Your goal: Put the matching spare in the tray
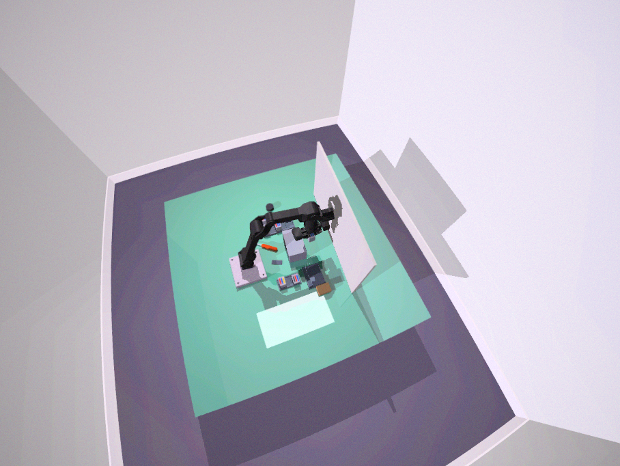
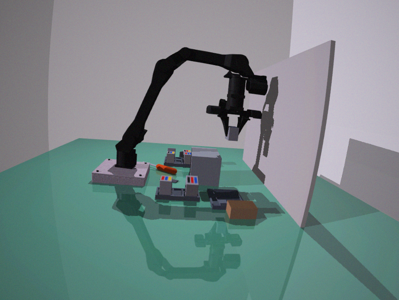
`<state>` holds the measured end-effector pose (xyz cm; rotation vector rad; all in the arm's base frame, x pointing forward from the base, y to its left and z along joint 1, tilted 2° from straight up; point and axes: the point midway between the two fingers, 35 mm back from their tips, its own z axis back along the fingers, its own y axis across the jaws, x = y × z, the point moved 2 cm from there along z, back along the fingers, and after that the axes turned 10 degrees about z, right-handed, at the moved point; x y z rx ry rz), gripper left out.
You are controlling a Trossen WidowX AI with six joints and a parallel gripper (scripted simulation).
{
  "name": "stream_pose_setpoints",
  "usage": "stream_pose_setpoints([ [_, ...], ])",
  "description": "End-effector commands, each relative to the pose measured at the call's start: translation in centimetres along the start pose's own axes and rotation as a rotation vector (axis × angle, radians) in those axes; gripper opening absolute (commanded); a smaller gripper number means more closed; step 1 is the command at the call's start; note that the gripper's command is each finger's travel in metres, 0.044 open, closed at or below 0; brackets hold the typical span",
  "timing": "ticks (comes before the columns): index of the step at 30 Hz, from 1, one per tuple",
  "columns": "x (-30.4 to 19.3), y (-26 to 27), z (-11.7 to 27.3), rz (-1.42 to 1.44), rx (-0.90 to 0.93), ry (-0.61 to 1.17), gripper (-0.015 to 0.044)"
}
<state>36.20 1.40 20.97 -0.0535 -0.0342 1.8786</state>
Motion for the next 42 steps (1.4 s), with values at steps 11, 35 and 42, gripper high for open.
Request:
stream_pose_setpoints([
  [11,-8.3,2.7,0.2,0.010,-0.001,0.007,0.0000],
  [35,-15.2,6.7,-0.1,0.015,0.004,0.016,0.0000],
  [42,-15.3,6.6,-0.6,0.015,0.003,0.016,0.0000],
])
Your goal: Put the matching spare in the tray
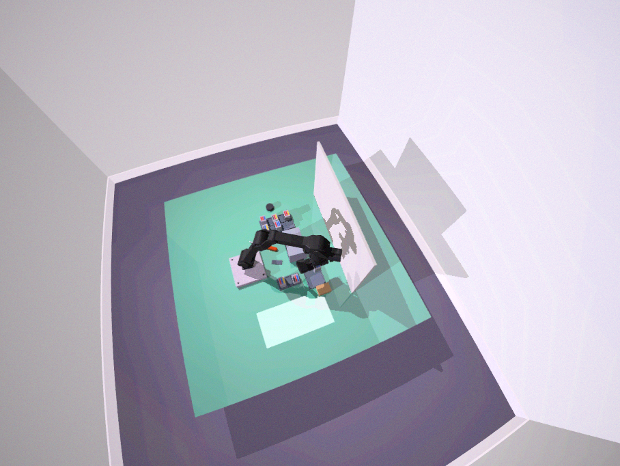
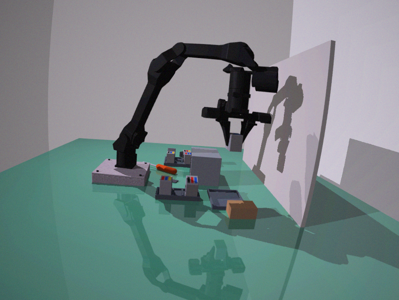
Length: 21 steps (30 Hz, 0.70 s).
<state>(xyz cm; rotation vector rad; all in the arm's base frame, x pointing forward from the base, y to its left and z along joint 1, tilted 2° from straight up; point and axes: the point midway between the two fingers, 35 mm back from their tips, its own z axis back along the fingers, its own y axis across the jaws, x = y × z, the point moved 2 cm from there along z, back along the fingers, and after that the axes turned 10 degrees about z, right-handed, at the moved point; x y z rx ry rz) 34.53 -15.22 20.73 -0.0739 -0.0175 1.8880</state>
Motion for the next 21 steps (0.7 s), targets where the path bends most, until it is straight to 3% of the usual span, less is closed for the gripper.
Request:
stream_pose_setpoints([
  [1,0.0,0.0,-0.5,0.004,0.002,-0.006,0.0000],
  [21,-0.2,-0.2,-1.9,0.004,0.002,-0.006,0.0000],
])
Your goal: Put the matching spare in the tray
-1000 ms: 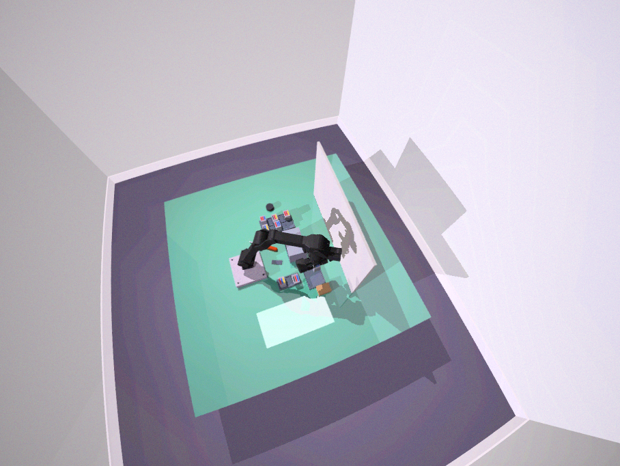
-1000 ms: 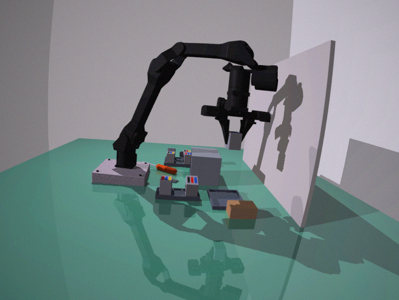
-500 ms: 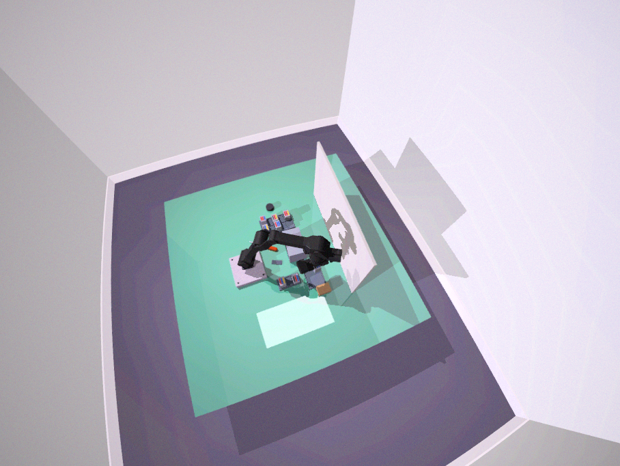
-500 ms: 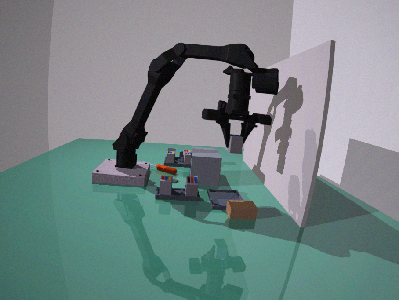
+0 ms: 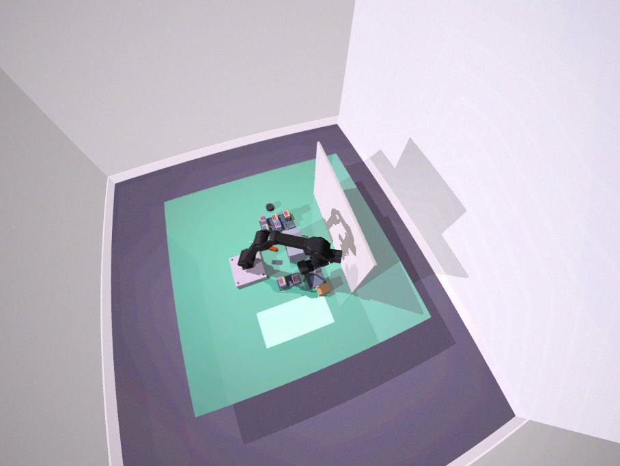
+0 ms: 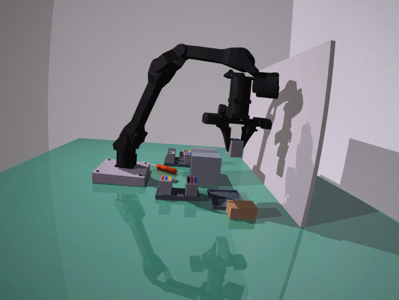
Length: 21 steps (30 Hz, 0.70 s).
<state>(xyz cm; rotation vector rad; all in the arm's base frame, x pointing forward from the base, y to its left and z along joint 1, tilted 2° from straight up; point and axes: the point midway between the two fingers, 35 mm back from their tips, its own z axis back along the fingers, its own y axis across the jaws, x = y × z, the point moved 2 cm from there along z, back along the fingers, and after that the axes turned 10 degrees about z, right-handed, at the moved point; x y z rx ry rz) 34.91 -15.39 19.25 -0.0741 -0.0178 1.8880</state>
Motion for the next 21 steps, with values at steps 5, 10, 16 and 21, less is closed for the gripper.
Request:
stream_pose_setpoints([
  [5,0.0,0.0,-0.8,0.004,0.002,-0.006,0.0000],
  [10,0.0,-0.1,-1.1,0.004,0.002,-0.006,0.0000],
  [16,-0.1,-0.1,-1.6,0.004,0.002,-0.006,0.0000],
  [21,-0.1,-0.2,-1.9,0.004,0.002,-0.006,0.0000],
])
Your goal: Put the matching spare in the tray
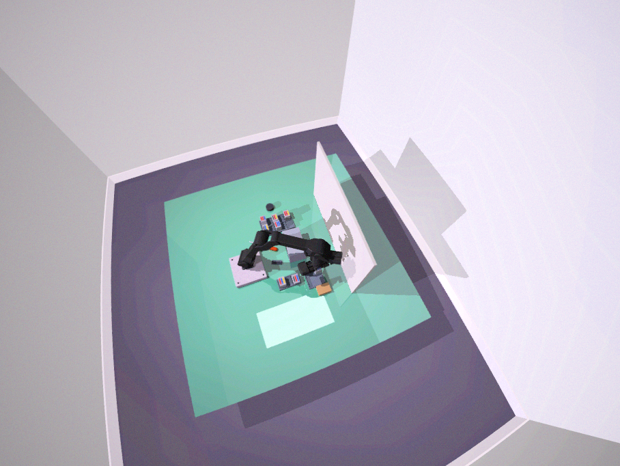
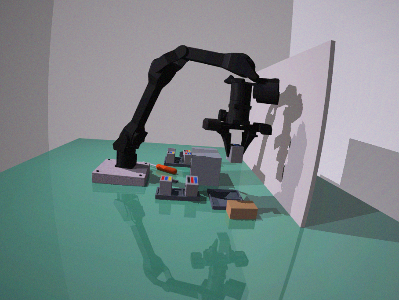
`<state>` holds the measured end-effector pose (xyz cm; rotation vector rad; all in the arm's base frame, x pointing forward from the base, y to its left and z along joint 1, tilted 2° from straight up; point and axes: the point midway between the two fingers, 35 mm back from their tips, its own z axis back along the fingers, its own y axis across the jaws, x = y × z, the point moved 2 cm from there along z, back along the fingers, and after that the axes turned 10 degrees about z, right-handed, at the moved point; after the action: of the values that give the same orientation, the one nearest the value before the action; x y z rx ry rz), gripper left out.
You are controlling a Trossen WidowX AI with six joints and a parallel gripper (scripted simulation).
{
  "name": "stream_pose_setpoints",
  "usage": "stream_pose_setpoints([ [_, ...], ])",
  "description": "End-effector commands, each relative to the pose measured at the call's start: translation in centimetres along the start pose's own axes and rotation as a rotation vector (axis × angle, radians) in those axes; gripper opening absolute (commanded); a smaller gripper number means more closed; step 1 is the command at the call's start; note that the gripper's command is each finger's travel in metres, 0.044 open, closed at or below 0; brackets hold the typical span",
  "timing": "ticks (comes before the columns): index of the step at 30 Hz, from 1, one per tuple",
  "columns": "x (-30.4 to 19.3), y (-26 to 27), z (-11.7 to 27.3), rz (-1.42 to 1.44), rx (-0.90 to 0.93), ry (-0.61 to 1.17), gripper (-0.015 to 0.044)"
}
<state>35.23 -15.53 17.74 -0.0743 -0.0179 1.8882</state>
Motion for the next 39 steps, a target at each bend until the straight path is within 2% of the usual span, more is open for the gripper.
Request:
stream_pose_setpoints([
  [1,0.1,0.0,-0.5,0.004,0.002,-0.006,0.0000],
  [39,0.0,-0.1,-3.3,0.004,0.002,-0.006,0.0000],
])
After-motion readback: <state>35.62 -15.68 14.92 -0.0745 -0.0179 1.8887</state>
